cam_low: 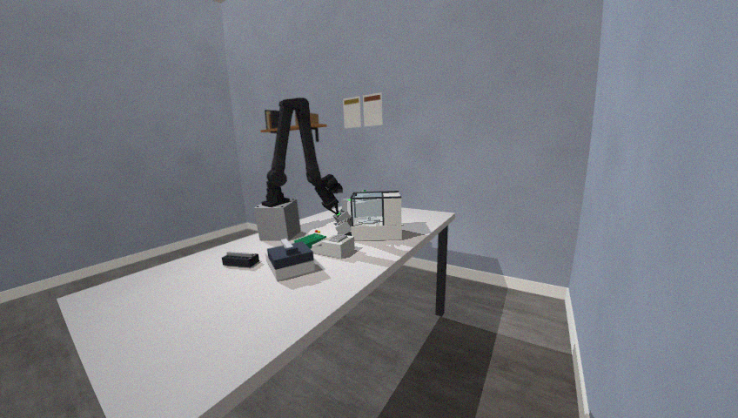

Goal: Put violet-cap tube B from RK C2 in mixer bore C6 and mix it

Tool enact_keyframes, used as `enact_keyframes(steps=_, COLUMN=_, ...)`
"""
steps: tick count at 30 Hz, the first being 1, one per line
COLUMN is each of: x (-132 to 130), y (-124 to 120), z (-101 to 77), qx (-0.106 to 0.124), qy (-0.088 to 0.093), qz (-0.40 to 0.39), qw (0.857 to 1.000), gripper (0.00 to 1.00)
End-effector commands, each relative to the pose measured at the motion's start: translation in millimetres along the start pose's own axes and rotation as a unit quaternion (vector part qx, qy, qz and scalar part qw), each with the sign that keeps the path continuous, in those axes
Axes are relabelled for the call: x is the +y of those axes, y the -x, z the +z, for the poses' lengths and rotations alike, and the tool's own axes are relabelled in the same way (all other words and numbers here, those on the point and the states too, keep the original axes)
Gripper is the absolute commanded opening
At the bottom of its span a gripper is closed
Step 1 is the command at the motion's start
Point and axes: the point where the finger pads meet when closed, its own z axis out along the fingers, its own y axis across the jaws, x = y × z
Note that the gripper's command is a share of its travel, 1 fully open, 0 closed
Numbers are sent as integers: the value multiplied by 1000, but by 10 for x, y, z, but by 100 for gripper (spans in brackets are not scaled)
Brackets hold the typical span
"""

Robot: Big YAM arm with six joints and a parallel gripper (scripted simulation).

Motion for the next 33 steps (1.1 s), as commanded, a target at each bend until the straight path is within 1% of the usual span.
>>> enact_keyframes(steps=1, x=-51, y=133, z=116, qx=-7, qy=-2, qz=1, qw=1000, gripper=0)
enact_keyframes(steps=31, x=-51, y=133, z=116, qx=-7, qy=-2, qz=1, qw=1000, gripper=0)
enact_keyframes(steps=32, x=-50, y=98, z=100, qx=0, qy=-2, qz=1, qw=1000, gripper=0)
enact_keyframes(steps=33, x=-50, y=98, z=100, qx=0, qy=-2, qz=1, qw=1000, gripper=0)
